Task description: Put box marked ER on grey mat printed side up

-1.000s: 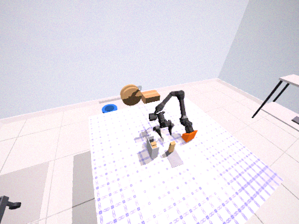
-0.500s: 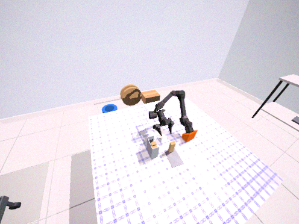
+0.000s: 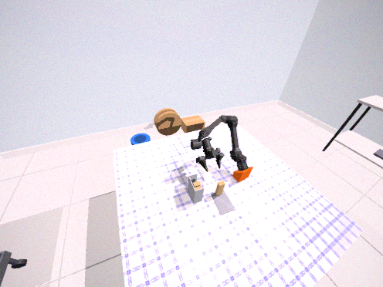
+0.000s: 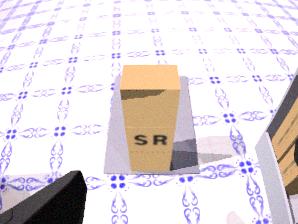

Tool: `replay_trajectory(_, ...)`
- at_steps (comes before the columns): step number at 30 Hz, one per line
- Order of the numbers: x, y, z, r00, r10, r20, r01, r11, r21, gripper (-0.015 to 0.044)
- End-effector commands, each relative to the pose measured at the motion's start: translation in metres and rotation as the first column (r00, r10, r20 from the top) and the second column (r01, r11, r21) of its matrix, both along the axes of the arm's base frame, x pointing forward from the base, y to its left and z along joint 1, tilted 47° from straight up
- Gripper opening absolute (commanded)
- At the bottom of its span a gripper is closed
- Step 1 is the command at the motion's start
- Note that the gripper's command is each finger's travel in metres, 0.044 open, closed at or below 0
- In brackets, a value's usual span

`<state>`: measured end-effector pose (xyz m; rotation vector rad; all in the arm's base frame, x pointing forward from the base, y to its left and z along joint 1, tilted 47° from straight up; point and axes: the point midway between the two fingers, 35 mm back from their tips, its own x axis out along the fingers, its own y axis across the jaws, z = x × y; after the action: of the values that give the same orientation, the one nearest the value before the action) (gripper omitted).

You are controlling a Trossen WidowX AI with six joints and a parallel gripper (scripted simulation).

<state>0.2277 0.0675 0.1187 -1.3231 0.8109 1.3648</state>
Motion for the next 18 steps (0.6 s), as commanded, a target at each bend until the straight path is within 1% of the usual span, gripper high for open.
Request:
replay_trajectory(1,-0.002,0.005,0.007,1.000,-0.004,0.006,0.004,1.000,-0.003,0.0440)
replay_trajectory(6,-0.002,0.006,0.005,1.000,0.001,0.001,-0.001,1.000,0.001,0.0440)
replay_trajectory(9,-0.002,0.007,0.002,1.000,-0.014,-0.024,0.013,1.000,-0.021,0.0361)
replay_trajectory(14,-0.003,0.014,-0.008,0.994,-0.063,-0.092,0.054,0.993,-0.104,0.0235)
replay_trajectory(18,-0.004,0.020,-0.015,0.987,-0.101,-0.127,0.078,0.981,-0.175,0.0235)
